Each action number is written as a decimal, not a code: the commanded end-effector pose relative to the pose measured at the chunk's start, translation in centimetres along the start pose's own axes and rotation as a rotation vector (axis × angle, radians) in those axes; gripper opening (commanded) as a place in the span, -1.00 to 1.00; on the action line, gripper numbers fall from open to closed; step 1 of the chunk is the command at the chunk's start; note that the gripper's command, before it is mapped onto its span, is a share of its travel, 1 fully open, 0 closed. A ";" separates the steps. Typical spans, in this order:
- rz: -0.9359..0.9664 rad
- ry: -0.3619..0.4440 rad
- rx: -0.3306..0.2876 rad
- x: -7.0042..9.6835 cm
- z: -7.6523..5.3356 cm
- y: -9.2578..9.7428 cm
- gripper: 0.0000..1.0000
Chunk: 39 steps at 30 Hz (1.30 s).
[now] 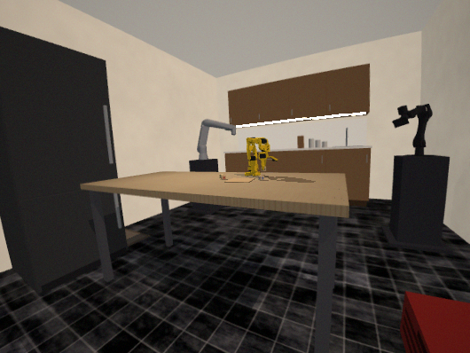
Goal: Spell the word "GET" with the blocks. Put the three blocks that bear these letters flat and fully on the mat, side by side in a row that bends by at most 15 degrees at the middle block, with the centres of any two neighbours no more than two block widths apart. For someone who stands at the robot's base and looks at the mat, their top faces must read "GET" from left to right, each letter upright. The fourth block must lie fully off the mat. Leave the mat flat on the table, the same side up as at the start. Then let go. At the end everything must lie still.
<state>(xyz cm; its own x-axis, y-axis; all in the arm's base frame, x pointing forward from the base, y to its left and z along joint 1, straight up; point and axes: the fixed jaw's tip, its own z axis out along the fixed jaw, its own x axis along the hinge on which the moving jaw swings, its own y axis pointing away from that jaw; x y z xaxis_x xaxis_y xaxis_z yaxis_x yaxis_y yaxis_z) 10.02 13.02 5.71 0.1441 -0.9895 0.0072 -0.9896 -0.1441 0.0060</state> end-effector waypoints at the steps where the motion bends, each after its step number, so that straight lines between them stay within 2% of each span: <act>1: -0.155 -0.039 0.049 -0.2 -0.7 -0.5 -1.00; 5: -0.296 -0.036 0.051 0.0 -0.6 -0.5 -1.00; 7: -0.296 -0.036 0.051 0.0 -0.6 -0.5 -1.00; 21: -0.634 -0.027 0.058 0.4 -0.5 -0.6 -1.00; 39: -0.719 -0.024 0.059 0.5 -0.4 -0.7 -1.00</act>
<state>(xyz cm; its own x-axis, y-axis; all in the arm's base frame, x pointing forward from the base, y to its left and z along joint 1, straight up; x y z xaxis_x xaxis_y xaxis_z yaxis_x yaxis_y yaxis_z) 10.28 12.19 5.37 0.7578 -0.6525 0.0015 -0.6525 -0.7578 0.0074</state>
